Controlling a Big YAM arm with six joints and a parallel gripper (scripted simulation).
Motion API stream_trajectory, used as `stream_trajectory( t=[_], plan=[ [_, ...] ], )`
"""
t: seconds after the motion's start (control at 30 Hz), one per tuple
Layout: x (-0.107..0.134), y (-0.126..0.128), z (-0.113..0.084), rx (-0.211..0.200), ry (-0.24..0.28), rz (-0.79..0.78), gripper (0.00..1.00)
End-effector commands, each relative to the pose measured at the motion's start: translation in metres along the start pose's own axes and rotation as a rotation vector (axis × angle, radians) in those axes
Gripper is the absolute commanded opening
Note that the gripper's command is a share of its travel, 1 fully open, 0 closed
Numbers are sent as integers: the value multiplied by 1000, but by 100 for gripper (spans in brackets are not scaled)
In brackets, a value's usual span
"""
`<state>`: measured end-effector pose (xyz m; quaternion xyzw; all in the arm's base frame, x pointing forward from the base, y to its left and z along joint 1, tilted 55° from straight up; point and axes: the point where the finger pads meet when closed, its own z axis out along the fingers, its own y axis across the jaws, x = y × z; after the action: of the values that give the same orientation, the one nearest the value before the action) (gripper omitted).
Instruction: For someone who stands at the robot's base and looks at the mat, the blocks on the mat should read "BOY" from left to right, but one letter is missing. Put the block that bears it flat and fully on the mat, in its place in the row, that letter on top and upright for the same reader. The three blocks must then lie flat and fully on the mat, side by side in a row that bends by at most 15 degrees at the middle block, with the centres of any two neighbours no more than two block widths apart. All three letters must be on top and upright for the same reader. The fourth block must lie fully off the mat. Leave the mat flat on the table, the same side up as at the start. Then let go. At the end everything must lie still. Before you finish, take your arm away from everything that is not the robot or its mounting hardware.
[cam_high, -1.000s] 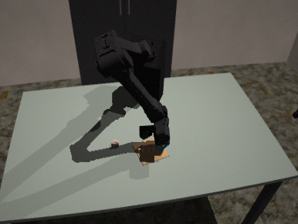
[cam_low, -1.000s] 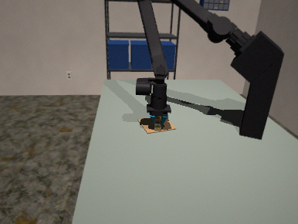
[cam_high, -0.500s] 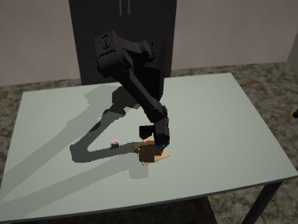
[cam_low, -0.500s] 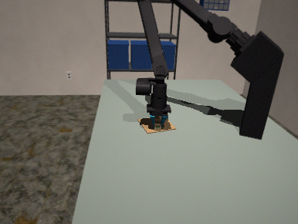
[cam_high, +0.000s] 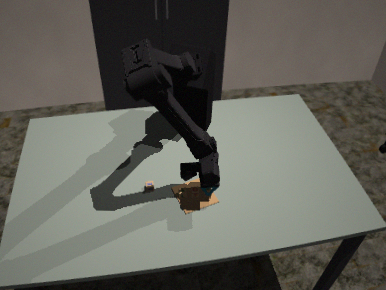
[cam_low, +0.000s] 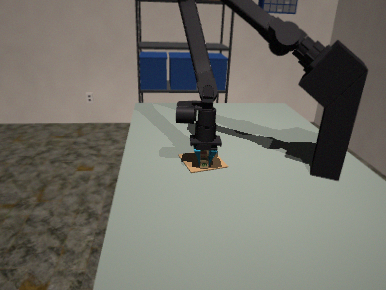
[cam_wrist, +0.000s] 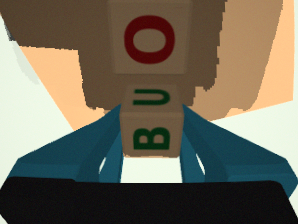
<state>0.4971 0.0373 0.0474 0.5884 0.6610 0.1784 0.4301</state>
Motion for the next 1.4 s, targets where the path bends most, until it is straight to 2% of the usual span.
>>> stream_trajectory(
  t=[0.0, 0.33, 1.2, 1.23, 1.37],
  plan=[
    [-5, -9, 0, 22, -6, -7, 27],
    [-8, -2, -2, 10, -8, 1, 27],
    [-8, -2, -2, 9, -8, 1, 27],
    [-8, -2, -2, 9, -8, 1, 30],
    [-8, -2, -2, 9, -8, 1, 34]
  ],
)
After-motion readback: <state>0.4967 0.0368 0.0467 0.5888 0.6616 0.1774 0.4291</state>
